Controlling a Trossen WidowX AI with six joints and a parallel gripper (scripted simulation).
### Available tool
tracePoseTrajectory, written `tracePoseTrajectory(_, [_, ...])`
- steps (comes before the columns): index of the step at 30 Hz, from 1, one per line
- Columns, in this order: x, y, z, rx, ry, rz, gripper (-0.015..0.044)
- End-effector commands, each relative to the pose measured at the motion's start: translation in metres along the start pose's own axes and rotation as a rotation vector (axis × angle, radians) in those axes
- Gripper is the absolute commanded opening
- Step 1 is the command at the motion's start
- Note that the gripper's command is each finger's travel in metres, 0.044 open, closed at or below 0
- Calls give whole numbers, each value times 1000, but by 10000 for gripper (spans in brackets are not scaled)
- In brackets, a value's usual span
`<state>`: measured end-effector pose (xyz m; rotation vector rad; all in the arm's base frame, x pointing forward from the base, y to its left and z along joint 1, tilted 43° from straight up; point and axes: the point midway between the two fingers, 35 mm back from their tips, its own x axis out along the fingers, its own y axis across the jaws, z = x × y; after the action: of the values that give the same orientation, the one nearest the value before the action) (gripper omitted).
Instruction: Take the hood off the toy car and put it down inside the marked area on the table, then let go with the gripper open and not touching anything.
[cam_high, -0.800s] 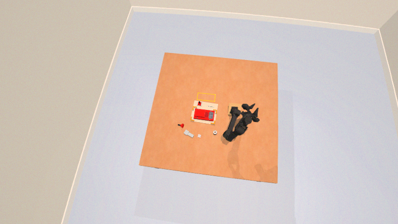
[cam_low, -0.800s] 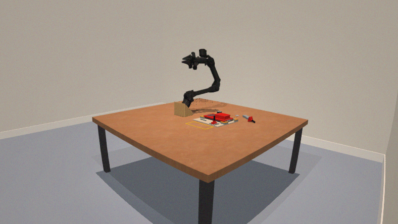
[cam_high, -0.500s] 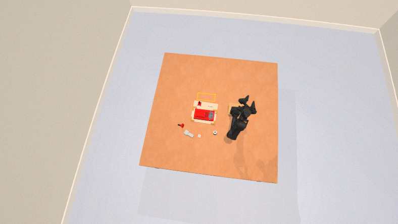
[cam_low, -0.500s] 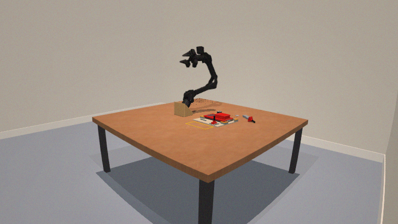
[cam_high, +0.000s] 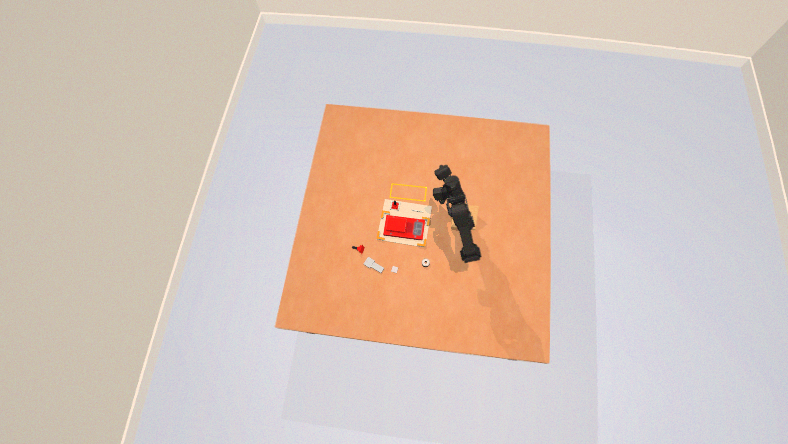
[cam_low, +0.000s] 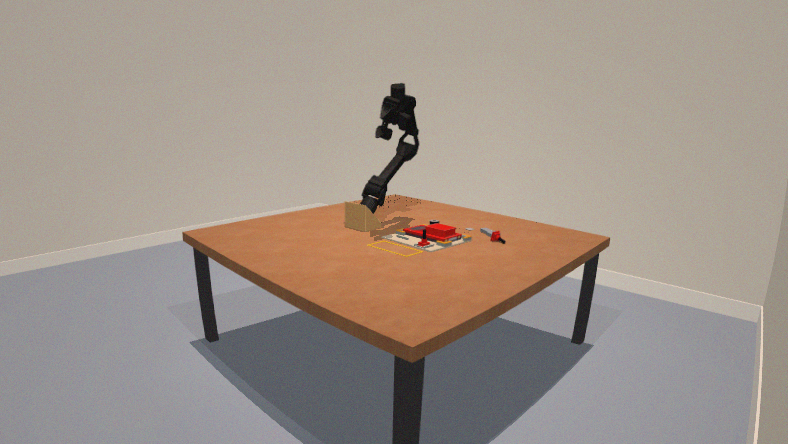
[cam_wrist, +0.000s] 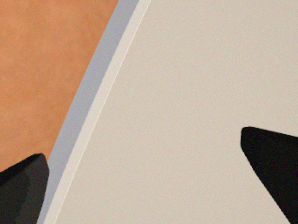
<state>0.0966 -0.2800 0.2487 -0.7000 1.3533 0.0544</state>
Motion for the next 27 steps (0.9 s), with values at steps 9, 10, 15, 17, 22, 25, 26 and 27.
tracePoseTrajectory(9, [74, 25, 172, 266, -339, 449, 440])
tracePoseTrajectory(10, [77, 30, 183, 276, -346, 484, 440])
tracePoseTrajectory(15, [89, 60, 234, 374, -337, 685, 440])
tracePoseTrajectory(17, [92, 75, 252, 429, -309, 775, 440])
tracePoseTrajectory(22, [100, 136, 303, 616, -120, 1067, 440])
tracePoseTrajectory(25, [100, 154, 314, 666, -44, 1139, 440])
tracePoseTrajectory(26, [100, 154, 314, 666, -44, 1139, 440])
tracePoseTrajectory(27, [101, 153, 316, 666, -44, 1139, 440])
